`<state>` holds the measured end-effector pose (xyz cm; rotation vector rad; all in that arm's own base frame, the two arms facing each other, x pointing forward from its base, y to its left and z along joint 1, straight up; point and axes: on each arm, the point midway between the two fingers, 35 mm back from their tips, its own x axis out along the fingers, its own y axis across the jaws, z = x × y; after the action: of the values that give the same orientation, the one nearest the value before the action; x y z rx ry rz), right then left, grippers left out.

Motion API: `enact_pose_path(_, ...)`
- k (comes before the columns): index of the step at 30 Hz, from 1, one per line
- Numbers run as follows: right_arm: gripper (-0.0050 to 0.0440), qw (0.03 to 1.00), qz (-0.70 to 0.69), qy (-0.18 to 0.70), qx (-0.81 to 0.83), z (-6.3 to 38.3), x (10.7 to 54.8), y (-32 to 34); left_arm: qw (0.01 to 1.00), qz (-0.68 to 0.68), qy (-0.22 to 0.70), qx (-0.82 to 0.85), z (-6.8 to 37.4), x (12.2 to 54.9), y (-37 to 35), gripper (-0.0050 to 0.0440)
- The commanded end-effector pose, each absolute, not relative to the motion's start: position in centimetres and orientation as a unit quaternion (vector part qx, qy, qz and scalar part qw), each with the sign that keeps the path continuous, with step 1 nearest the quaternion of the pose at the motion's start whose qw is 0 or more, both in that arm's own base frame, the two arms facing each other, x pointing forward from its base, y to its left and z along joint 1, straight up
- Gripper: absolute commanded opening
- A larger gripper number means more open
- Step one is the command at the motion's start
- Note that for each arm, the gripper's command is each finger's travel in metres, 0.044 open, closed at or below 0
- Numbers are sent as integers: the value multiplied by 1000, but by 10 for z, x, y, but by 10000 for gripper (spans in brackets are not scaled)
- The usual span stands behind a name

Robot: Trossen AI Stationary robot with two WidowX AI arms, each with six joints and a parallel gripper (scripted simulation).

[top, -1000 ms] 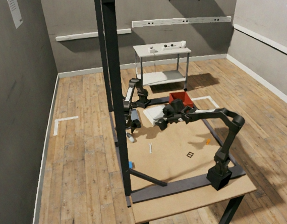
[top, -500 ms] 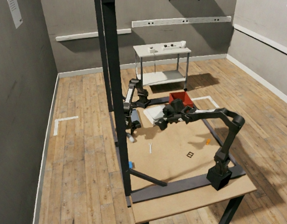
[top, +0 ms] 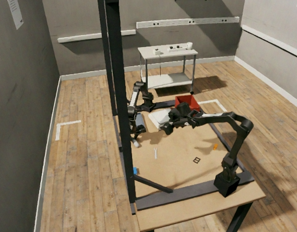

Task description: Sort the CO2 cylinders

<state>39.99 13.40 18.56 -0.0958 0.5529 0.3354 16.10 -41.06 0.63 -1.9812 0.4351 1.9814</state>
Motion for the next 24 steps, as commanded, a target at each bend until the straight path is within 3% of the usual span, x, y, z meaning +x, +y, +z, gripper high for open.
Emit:
enact_pose_path(1,440,951,166,257,-45,198,400,135,142,682,166,-698,23,162,-414,91)
enact_pose_path(5,440,951,166,257,-45,198,400,135,135,678,171,-702,36,164,-418,0)
enact_pose_path(10,440,951,166,257,-45,198,400,135,135,678,171,-702,67,163,-417,-2)
enact_pose_path(16,440,951,166,257,-45,198,400,135,139,680,167,-700,68,170,-406,-4)
enact_pose_path(24,440,939,178,248,-158,184,405,121,145,681,161,-700,103,218,-322,-43)
